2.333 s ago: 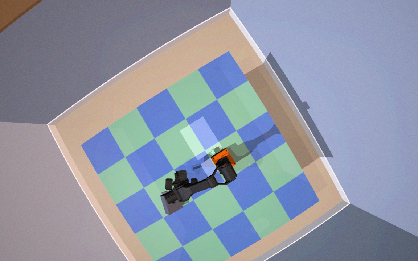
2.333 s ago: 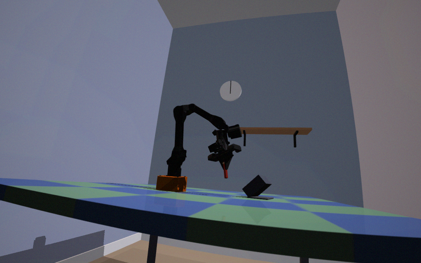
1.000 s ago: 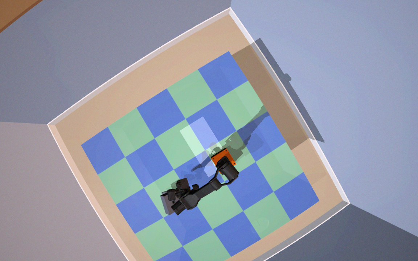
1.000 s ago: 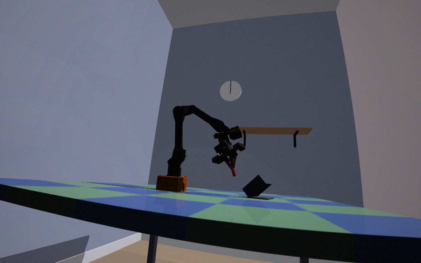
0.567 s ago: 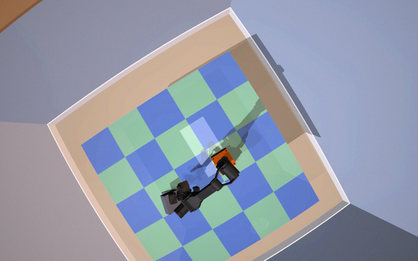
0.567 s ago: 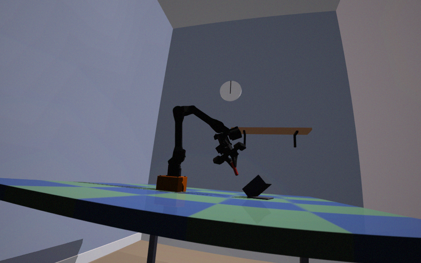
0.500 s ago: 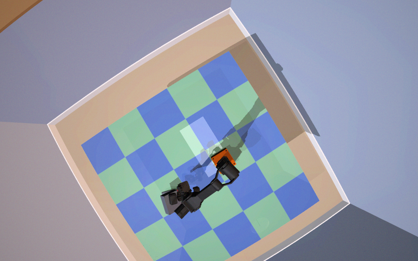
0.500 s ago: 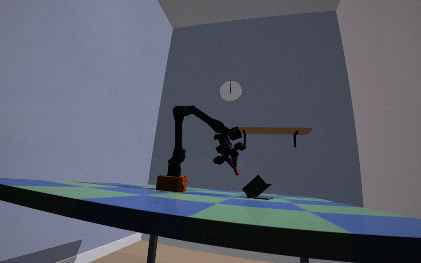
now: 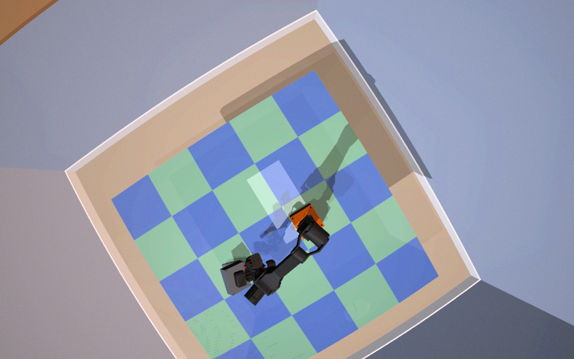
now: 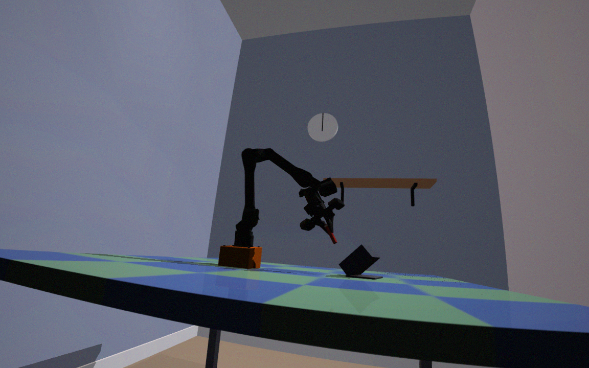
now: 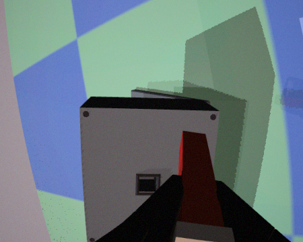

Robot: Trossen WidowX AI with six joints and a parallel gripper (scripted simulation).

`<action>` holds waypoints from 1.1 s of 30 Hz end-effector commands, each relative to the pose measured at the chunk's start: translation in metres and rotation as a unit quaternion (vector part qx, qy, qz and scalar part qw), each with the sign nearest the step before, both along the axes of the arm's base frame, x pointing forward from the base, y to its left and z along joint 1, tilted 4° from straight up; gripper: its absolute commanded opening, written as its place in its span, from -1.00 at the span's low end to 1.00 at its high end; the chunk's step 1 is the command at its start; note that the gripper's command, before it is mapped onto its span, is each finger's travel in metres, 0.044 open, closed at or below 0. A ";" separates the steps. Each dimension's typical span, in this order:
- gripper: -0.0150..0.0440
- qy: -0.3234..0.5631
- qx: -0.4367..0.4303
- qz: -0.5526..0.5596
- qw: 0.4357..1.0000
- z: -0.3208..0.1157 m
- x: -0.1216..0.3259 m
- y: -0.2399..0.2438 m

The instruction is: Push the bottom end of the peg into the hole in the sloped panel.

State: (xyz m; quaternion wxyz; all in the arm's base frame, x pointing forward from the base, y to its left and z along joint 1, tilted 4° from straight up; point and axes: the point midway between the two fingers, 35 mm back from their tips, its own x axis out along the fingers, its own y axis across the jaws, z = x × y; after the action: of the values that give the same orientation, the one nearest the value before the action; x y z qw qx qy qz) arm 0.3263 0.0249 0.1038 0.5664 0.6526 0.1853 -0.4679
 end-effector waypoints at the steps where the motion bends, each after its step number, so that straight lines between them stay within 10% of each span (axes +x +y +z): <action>1: -0.49 -0.010 -0.003 0.003 1.000 0.002 0.001 0.004; 33: -0.49 -0.063 -0.014 0.047 0.997 0.008 0.008 0.041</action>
State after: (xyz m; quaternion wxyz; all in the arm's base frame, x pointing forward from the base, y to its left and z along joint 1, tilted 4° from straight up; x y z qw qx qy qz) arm 0.3323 0.0657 0.1133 0.6053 0.6643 0.1756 -0.4017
